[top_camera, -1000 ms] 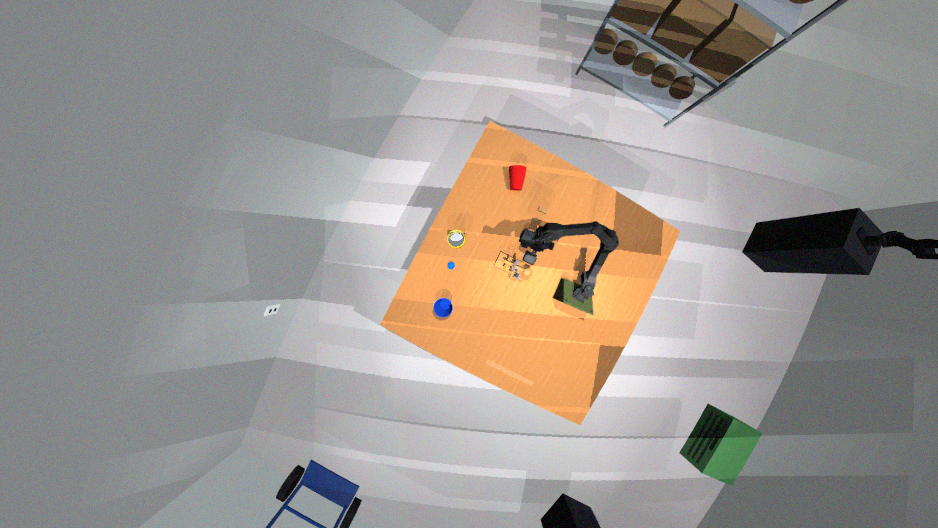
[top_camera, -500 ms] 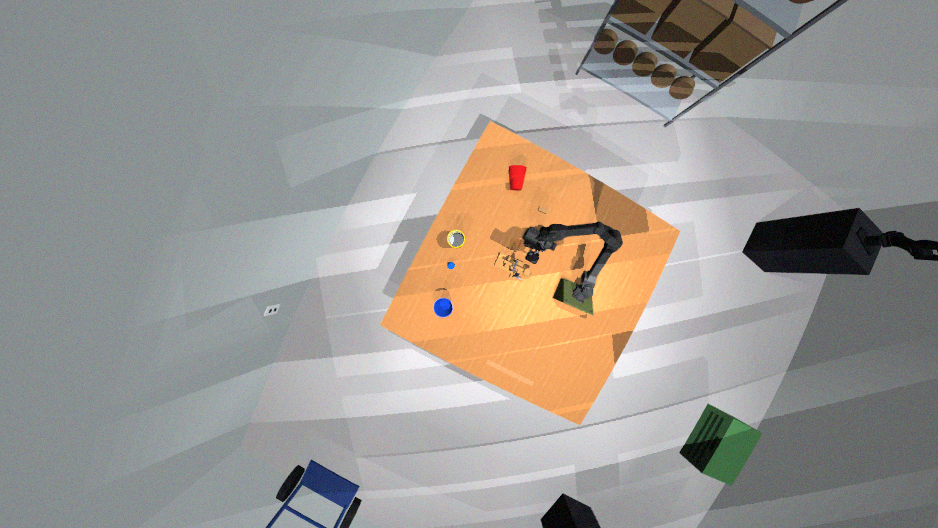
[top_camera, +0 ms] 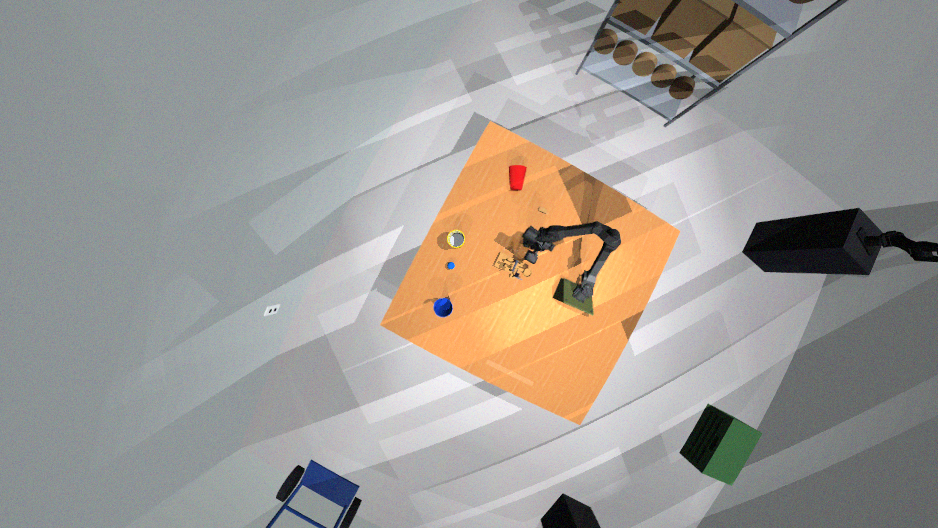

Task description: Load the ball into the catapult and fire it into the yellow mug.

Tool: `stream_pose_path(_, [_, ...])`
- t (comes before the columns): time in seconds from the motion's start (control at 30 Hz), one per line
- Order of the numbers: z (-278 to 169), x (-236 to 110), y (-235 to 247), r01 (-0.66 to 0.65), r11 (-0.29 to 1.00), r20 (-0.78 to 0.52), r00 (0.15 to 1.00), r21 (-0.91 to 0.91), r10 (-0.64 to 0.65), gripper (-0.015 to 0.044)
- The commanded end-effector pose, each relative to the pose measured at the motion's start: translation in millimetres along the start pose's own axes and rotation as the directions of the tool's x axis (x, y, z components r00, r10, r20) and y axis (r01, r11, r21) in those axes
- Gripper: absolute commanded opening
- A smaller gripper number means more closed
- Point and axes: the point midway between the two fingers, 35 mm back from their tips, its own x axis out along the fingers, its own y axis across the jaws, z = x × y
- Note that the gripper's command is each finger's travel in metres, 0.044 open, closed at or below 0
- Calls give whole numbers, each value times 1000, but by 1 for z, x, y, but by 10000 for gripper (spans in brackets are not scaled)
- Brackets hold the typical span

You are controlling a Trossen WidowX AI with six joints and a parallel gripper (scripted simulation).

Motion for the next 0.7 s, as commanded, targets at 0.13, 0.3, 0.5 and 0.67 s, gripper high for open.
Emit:
stream_pose_path(0.13, [-1,10,1,-1,1000,-1,1000,-8,1,300])
stream_pose_path(0.3, [-1,10,1,-1,1000,-1,1000,-8,1,169])
stream_pose_path(0.5, [-1,10,1,-1,1000,-1,1000,-8,1,129])
stream_pose_path(0.67, [0,6,1,-3,1000,-1,1000,-7,3,37])
